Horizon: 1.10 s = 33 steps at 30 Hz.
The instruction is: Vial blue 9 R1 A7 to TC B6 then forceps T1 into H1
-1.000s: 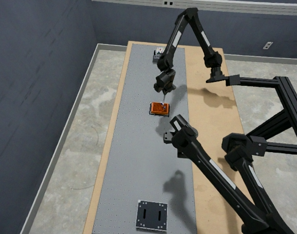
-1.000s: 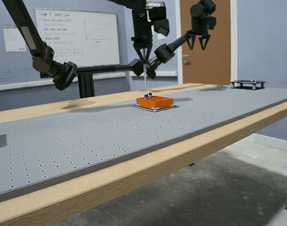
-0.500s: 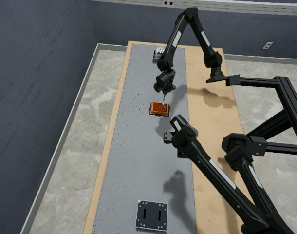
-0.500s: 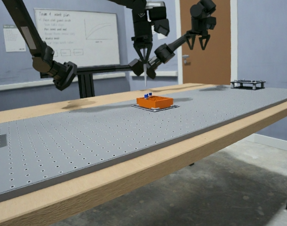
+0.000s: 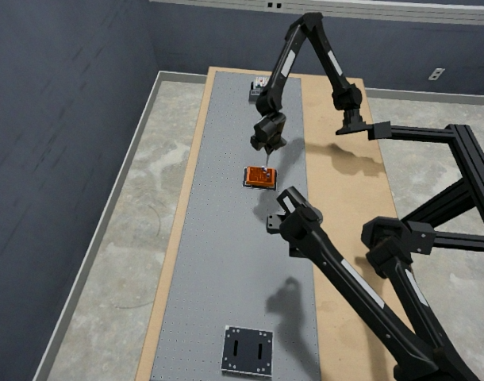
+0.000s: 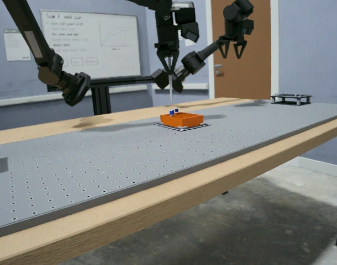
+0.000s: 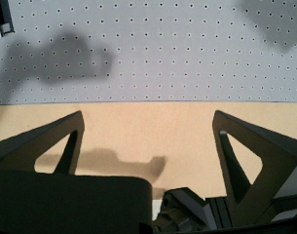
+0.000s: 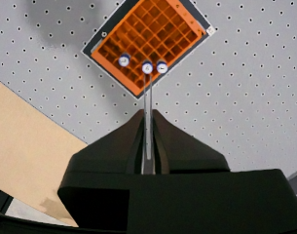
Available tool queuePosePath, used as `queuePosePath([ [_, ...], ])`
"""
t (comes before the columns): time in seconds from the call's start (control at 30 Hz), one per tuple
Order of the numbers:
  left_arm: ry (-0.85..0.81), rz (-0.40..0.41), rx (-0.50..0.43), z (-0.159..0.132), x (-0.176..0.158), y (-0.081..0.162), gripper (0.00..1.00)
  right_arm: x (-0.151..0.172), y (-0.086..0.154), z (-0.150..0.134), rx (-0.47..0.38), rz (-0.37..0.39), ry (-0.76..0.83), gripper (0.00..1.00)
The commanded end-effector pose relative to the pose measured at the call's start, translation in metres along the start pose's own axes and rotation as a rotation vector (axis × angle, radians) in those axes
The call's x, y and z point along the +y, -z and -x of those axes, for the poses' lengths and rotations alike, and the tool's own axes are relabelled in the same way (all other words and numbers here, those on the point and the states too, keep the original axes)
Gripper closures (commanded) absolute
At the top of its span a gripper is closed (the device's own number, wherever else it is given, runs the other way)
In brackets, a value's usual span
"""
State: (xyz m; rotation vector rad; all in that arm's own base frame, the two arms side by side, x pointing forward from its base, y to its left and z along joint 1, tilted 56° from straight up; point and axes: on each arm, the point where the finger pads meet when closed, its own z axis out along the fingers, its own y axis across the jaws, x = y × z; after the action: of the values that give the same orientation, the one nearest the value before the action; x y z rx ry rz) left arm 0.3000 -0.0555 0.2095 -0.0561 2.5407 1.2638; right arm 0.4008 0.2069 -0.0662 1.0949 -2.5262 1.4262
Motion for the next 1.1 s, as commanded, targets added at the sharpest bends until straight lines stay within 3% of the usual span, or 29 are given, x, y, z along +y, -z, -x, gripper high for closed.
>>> queuePosePath([
  [0.0,0.015,-0.003,-0.006,0.006,0.002,0.005,0.0,0.0,-0.004,0.006,0.002,0.004,-0.023,0.93],
  [1.07,0.015,-0.003,-0.006,0.006,0.002,0.005,0.0,-0.001,-0.015,0.003,0.008,0.005,-0.007,0.93],
])
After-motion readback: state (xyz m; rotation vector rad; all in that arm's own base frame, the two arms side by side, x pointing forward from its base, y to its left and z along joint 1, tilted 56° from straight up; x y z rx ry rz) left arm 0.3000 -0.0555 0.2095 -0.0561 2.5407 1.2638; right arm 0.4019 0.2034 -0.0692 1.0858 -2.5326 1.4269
